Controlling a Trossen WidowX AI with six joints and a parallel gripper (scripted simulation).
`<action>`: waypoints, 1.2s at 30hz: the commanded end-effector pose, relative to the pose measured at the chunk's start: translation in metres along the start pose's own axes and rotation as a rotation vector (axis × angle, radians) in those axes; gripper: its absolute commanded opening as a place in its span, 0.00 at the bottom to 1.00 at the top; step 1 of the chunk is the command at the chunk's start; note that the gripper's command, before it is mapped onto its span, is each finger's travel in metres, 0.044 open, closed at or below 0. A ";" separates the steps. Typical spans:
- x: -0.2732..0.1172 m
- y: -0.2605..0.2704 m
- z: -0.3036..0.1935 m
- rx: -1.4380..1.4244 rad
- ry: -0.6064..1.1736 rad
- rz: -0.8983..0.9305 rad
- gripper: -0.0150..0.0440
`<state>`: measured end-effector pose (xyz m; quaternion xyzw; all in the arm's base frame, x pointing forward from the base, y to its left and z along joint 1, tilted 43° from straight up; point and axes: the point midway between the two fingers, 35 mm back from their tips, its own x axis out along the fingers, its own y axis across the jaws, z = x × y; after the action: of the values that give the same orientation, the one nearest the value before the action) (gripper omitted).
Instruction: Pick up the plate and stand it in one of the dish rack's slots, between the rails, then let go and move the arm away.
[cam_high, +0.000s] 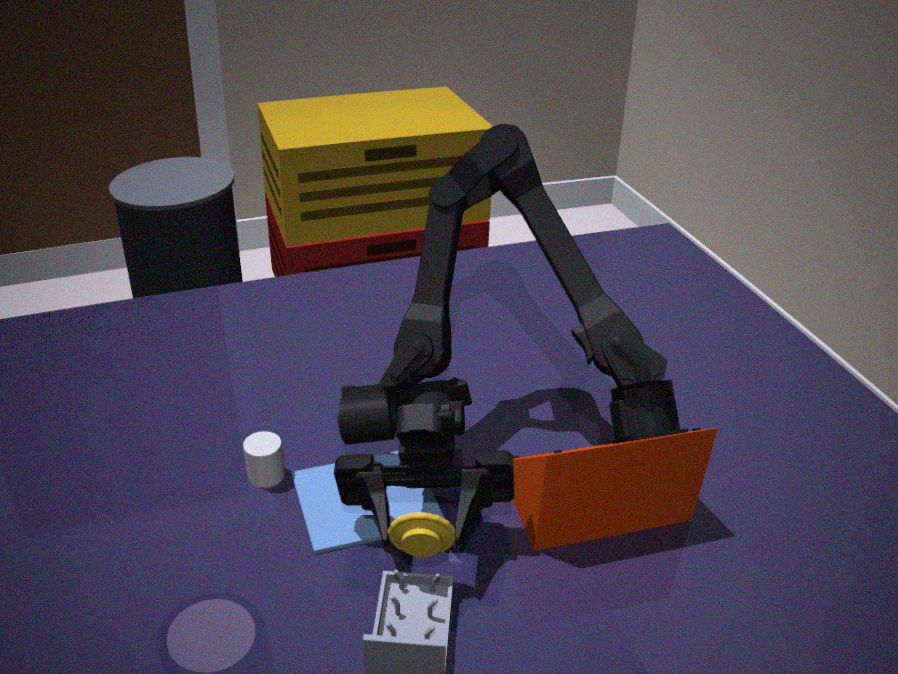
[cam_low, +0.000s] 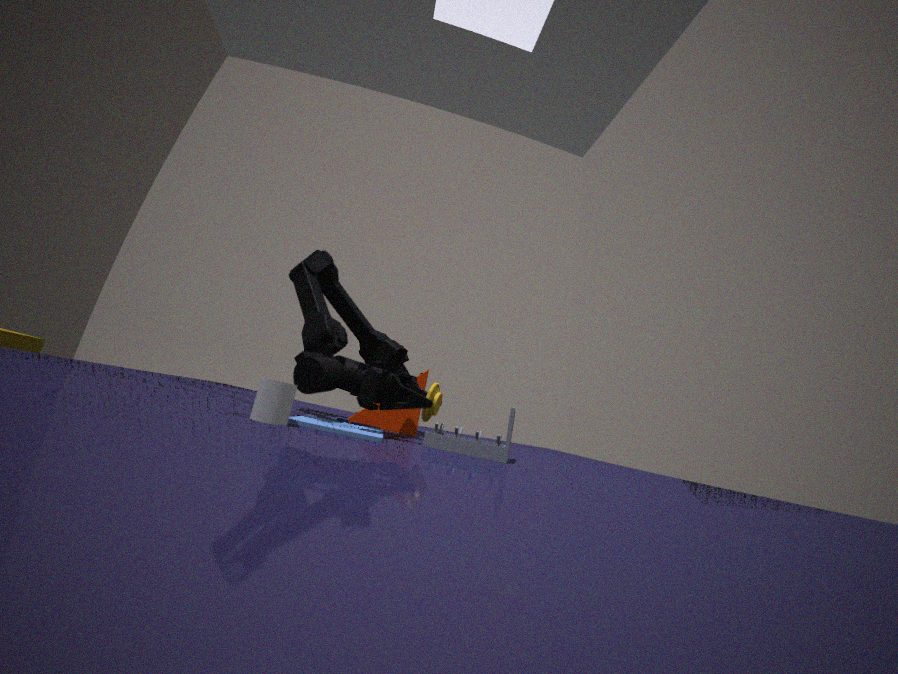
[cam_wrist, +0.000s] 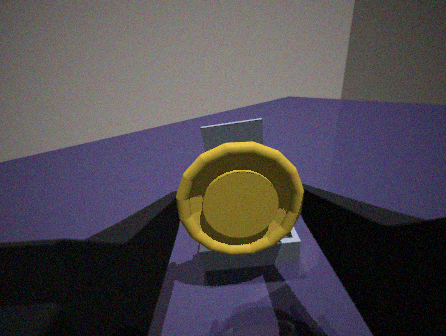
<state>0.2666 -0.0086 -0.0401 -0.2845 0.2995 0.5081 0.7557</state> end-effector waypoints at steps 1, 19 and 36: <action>-0.004 0.000 0.000 -0.089 -0.044 -0.045 0.25; 0.011 -0.001 0.001 -0.085 -0.038 -0.044 0.25; 0.036 -0.003 0.004 -0.098 -0.046 -0.043 0.25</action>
<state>0.2799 0.0104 -0.0581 -0.3182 0.2481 0.5108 0.7591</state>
